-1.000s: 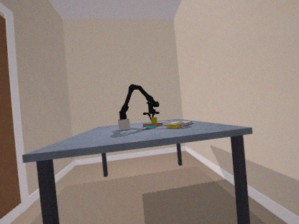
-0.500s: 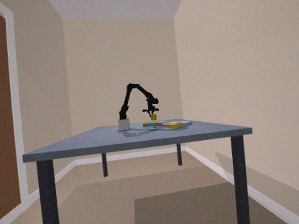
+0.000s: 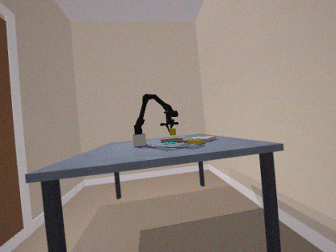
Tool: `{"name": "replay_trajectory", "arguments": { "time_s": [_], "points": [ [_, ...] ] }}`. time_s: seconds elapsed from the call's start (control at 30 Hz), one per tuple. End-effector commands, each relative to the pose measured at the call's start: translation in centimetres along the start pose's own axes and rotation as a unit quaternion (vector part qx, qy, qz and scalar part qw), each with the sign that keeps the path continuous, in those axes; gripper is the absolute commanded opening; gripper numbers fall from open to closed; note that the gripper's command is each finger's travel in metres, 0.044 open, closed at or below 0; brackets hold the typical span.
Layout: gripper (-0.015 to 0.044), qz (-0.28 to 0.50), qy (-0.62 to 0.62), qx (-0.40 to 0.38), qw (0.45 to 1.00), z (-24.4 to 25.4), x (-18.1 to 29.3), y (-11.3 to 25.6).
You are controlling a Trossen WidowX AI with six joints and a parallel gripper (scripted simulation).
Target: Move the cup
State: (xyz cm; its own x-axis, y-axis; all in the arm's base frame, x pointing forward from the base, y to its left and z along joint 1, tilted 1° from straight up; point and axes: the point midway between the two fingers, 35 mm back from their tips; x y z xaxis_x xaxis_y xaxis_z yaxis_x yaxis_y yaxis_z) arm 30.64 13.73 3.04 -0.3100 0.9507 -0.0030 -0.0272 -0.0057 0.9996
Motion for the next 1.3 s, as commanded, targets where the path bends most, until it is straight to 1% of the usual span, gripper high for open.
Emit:
{"name": "replay_trajectory", "arguments": {
  "time_s": [0.0, 1.27],
  "points": [
    [0.0000, 0.000, 0.000, 0.000, 1.000, -0.1, -0.1, 0.0],
    [0.0000, -0.005, -0.001, -0.002, 1.000, -5.0, -7.5, -0.3]
  ]
}}
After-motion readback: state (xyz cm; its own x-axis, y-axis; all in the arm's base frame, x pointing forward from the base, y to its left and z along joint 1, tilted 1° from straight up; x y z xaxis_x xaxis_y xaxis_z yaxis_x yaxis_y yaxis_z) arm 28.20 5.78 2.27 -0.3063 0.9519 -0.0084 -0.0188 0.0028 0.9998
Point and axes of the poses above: the point midway between the two fingers, 35 mm back from their tips, its own y axis back along the fingers, its own z axis across the jaws, x = y × z, and after that the axes turned 11 degrees about y, right-handed
